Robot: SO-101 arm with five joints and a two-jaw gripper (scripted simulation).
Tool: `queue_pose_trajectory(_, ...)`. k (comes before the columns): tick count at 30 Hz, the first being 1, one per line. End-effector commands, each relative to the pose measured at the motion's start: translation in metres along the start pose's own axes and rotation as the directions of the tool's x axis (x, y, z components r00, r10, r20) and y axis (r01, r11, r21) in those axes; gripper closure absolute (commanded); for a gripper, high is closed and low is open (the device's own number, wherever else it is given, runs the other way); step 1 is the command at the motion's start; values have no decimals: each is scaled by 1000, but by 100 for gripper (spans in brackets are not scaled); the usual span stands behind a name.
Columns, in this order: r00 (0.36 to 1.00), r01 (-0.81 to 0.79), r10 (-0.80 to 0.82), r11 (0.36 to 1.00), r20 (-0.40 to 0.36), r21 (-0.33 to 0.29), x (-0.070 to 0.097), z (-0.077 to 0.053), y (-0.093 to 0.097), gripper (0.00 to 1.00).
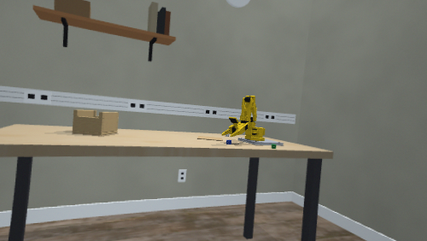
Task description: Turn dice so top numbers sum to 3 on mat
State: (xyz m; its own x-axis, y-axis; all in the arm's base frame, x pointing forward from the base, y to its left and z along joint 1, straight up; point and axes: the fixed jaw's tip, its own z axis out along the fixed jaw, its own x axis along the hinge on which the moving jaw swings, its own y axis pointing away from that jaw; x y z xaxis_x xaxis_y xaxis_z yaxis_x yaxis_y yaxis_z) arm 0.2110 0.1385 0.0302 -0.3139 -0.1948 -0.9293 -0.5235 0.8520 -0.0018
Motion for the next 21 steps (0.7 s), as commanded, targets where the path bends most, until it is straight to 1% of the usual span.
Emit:
queue_pose_trajectory(1,1000,11,-11,1000,-21,-7,-10,-6,2,71)
queue_pose_trajectory(8,1000,11,-11,1000,-21,-7,-19,-13,2,71)
queue_pose_trajectory(21,1000,11,-11,1000,-21,-7,-20,-13,2,71)
